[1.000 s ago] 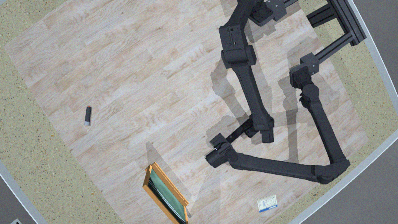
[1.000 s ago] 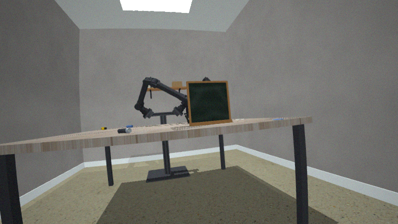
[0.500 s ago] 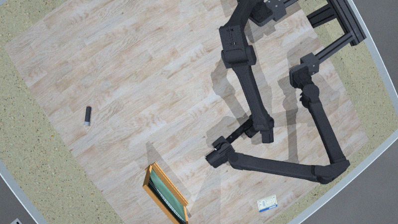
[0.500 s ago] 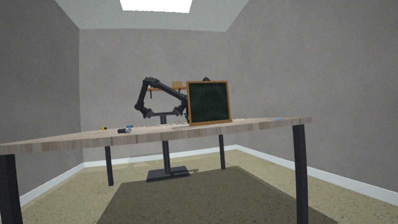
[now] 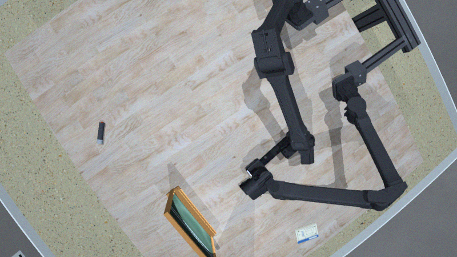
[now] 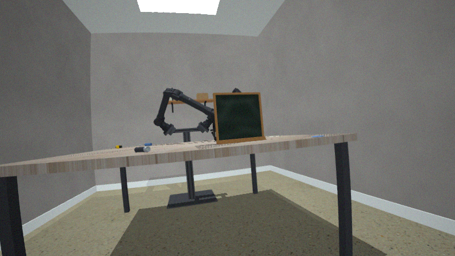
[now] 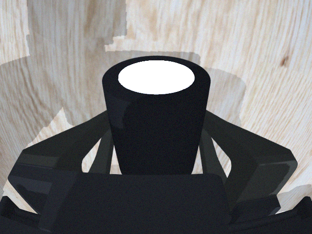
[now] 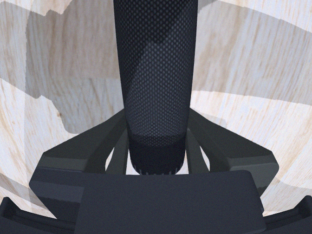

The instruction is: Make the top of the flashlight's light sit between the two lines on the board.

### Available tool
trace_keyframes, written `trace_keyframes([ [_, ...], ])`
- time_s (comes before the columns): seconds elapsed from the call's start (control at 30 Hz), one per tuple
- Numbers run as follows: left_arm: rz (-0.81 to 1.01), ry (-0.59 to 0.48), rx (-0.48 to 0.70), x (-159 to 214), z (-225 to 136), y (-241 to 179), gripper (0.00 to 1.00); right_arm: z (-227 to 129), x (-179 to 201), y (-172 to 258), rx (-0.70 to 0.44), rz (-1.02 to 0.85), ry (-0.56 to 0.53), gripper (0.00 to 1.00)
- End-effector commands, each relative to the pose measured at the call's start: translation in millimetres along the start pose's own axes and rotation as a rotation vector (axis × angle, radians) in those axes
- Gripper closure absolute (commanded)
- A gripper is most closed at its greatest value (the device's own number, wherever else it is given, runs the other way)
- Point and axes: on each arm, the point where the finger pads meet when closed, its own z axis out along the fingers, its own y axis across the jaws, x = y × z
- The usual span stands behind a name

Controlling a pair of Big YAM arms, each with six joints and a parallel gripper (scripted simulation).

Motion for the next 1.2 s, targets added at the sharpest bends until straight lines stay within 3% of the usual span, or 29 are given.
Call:
trace_keyframes([
  [0.0, -0.011, -0.034, 0.035, -12.6, -8.8, 0.4, 0.51, 1.0, -1.4, 1.6, -0.004, 0.019, -0.001, 0.71],
  [0.27, 0.003, -0.012, 0.148, -1.0, -7.3, 7.6, 0.51, 1.0, -1.4, 1.6, -0.004, -0.001, -0.001, 0.71],
  [0.67, -0.022, -0.049, 0.26, -22.6, -17.2, 15.2, 0.51, 1.0, -1.4, 1.6, -0.004, 0.019, -0.001, 0.71],
  [0.7, 0.006, -0.037, 0.228, -12.9, -16.4, -8.7, 0.0, 1.0, -1.4, 1.6, -0.004, 0.006, -0.001, 0.71],
  [1.17, -0.016, -0.02, 0.215, -10.1, -5.6, -1.1, 0.0, 1.0, -1.4, 1.6, -0.004, -0.001, -0.001, 0.71],
])
